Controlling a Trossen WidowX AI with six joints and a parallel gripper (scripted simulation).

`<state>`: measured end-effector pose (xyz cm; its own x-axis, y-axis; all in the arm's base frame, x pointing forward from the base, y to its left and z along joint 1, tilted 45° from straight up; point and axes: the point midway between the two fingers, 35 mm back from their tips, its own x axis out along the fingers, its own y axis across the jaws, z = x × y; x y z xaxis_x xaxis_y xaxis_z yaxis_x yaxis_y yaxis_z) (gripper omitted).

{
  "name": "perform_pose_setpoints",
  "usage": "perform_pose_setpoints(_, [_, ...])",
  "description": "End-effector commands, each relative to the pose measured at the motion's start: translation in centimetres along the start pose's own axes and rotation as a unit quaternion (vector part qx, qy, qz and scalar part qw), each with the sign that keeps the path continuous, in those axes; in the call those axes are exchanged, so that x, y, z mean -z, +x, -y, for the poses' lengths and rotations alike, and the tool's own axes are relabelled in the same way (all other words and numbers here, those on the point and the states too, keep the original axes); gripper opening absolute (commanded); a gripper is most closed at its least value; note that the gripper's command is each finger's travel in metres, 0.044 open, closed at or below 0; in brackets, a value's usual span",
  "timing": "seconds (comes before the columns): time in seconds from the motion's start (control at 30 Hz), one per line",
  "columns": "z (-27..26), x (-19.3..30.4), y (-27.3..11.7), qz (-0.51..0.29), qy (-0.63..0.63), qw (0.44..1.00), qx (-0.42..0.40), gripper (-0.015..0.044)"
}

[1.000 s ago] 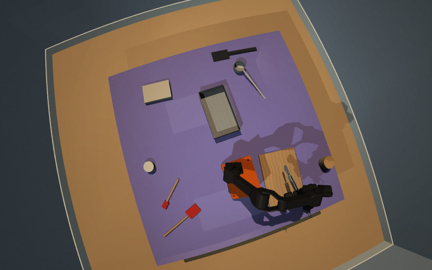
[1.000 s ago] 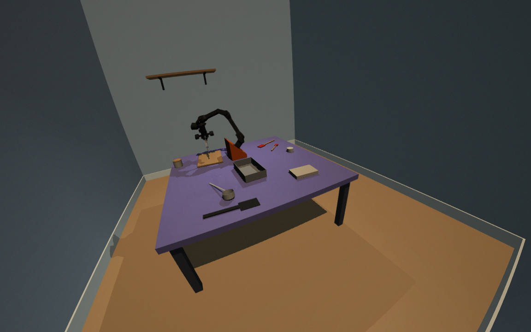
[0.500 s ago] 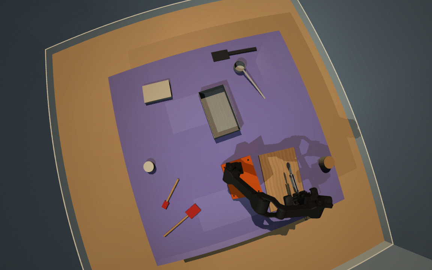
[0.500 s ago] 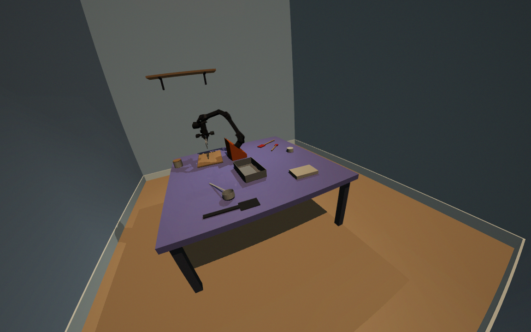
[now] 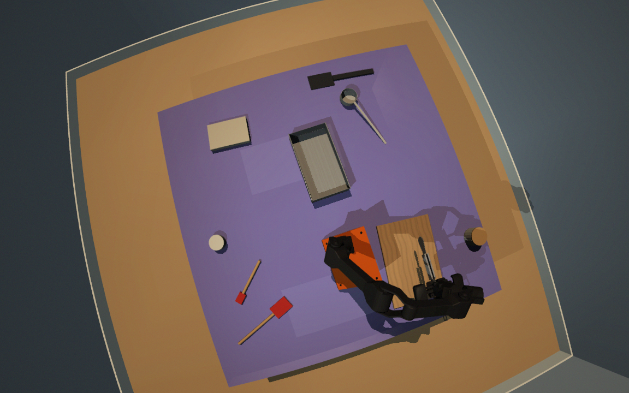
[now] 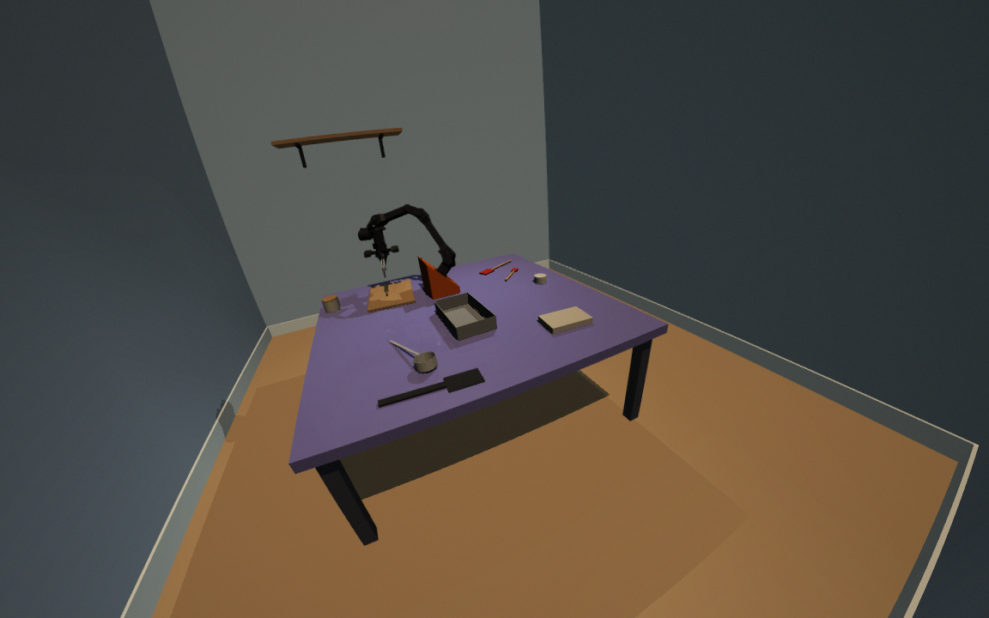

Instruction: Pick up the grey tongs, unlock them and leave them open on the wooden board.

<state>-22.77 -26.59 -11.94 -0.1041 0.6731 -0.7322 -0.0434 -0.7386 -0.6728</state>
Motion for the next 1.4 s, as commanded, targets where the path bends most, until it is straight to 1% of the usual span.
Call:
perform_pose_setpoints(0.0, [0.0,0.1,0.8,0.0,-0.004,1.0,0.003,-0.015])
perform_pose_setpoints(1.37, [0.0,-0.1,7.6,0.001,-0.003,1.0,0.004,-0.015])
